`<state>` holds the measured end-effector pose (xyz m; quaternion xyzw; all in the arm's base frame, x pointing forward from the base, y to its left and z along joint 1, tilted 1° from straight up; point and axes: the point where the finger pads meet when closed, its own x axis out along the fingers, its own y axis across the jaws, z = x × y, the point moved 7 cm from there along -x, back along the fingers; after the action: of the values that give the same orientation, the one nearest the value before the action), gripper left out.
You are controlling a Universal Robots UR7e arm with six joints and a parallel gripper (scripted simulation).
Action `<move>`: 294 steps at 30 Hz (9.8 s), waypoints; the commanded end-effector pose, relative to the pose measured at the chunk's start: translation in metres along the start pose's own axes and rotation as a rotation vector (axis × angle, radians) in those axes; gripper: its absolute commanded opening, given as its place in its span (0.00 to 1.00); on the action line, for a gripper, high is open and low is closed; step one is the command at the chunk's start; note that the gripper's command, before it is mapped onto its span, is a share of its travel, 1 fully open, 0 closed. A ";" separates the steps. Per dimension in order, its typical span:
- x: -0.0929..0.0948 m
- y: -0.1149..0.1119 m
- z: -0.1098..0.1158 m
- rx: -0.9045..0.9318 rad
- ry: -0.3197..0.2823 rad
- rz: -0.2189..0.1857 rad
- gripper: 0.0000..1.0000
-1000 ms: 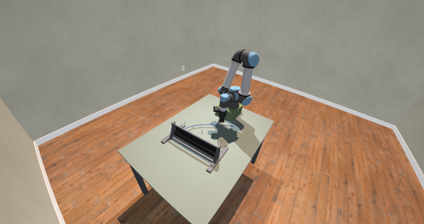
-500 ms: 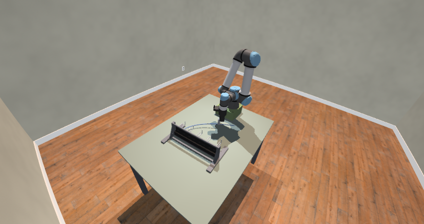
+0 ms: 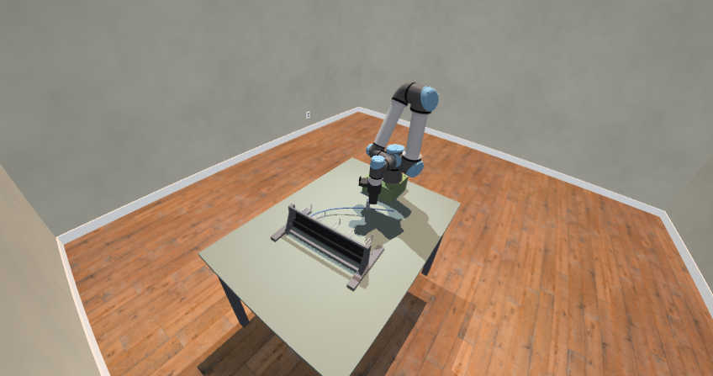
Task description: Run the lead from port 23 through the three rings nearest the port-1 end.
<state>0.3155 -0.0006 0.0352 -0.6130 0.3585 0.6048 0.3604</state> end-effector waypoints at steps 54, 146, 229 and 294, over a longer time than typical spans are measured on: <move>-0.126 -0.250 -0.031 0.530 0.001 -0.001 0.00; -0.124 -0.250 -0.031 0.530 0.001 -0.001 0.00; -0.028 -0.251 -0.031 0.530 0.001 -0.001 0.00; -0.028 -0.285 -0.051 0.530 0.001 -0.001 0.00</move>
<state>0.5889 0.0925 0.0648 -0.4972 0.5047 0.4899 0.5080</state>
